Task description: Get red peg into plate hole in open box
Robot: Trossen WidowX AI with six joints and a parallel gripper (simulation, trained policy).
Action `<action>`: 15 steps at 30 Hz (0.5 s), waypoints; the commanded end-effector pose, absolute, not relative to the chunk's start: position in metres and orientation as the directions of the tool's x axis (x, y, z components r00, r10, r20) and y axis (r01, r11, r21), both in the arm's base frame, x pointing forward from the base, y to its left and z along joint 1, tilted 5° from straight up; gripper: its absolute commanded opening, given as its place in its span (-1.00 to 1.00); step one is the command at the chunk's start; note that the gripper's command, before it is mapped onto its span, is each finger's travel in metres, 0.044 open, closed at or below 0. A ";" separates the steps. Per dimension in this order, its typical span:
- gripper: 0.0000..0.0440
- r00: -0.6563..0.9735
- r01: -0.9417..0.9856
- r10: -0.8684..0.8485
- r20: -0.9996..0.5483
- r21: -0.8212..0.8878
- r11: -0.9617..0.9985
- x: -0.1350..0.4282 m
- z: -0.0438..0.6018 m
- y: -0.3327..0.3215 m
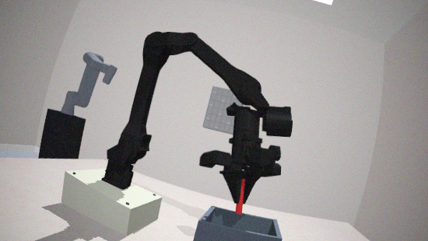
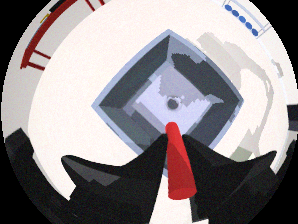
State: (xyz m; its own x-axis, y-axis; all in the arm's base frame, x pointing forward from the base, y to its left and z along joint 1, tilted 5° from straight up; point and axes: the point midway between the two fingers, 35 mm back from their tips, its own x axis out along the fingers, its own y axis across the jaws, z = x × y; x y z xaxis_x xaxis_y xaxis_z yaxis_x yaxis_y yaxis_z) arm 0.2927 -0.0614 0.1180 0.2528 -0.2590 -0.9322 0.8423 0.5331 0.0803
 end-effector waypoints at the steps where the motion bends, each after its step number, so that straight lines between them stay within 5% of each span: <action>1: -1.00 0.258 0.848 -0.254 -0.932 0.092 0.522 0.300 0.116 -0.071; 15: -1.00 0.222 0.867 -0.219 -0.950 0.089 0.490 0.312 0.089 -0.091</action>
State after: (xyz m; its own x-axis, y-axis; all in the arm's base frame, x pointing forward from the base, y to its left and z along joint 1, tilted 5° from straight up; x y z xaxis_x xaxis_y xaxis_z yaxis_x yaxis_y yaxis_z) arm 0.3094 -0.0887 0.0957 0.2296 -0.2290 -0.9459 0.8680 0.4878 0.0926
